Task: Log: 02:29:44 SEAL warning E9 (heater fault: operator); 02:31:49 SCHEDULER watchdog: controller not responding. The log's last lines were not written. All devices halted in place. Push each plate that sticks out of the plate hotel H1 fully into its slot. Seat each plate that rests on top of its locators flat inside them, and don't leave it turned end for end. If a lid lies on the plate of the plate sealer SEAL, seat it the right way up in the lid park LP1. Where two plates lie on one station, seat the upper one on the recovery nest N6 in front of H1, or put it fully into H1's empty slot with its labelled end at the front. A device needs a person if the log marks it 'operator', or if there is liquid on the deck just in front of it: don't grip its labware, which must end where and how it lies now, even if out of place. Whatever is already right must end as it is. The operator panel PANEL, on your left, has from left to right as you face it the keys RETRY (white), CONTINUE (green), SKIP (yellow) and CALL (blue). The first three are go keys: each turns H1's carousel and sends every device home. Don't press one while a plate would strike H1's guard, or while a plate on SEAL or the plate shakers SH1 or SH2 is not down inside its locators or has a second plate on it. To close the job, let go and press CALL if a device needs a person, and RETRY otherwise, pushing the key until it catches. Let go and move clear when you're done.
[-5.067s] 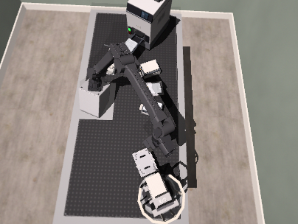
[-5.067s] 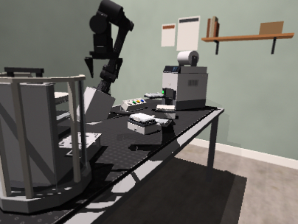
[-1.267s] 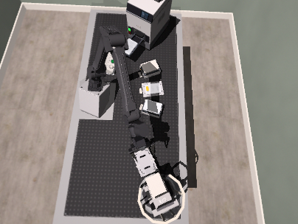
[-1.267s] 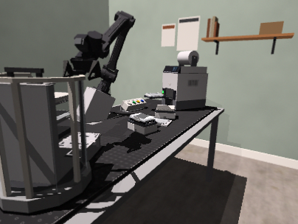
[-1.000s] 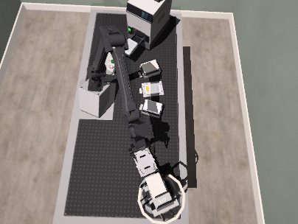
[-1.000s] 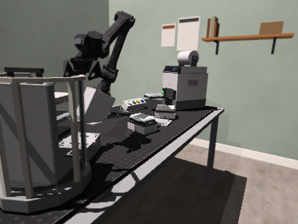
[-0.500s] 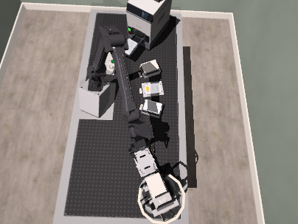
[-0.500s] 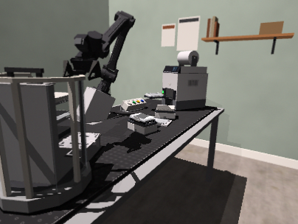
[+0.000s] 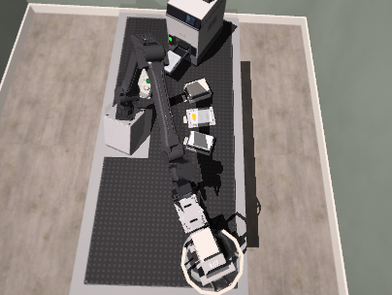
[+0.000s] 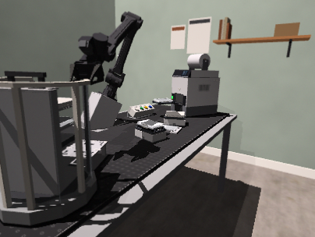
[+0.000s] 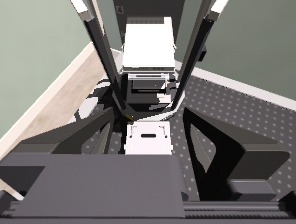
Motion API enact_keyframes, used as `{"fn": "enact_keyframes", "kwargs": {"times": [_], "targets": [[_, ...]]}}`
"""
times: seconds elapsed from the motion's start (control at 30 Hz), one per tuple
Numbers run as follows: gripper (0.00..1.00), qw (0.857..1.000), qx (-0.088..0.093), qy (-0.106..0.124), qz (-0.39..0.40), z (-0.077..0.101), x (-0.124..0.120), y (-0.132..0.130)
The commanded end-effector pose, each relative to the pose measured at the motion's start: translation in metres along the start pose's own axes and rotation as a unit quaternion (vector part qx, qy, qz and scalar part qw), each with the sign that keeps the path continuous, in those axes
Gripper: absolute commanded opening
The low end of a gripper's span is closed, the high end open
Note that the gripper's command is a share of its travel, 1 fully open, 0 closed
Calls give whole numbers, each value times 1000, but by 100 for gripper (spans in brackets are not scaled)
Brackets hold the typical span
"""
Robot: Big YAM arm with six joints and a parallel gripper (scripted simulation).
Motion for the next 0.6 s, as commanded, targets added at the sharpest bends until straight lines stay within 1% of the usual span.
{"fn": "enact_keyframes", "kwargs": {"times": [0.0,0.1,0.17,0.57], "targets": [[72,999,5,-34,-6,7,36,4],[66,999,5,-34,-6,7,36,4],[66,999,5,-34,-6,7,36,4],[42,999,5,-34,-6,7,36,4]]}}
Point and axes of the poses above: the point where the finger pads meet when closed, its own z axis back along the fingers, its own y axis across the jaws, x = y × z, the point moved 7 cm from there along z, back along the fingers, and after that the axes turned 3 degrees about z, right-handed, at the moved point
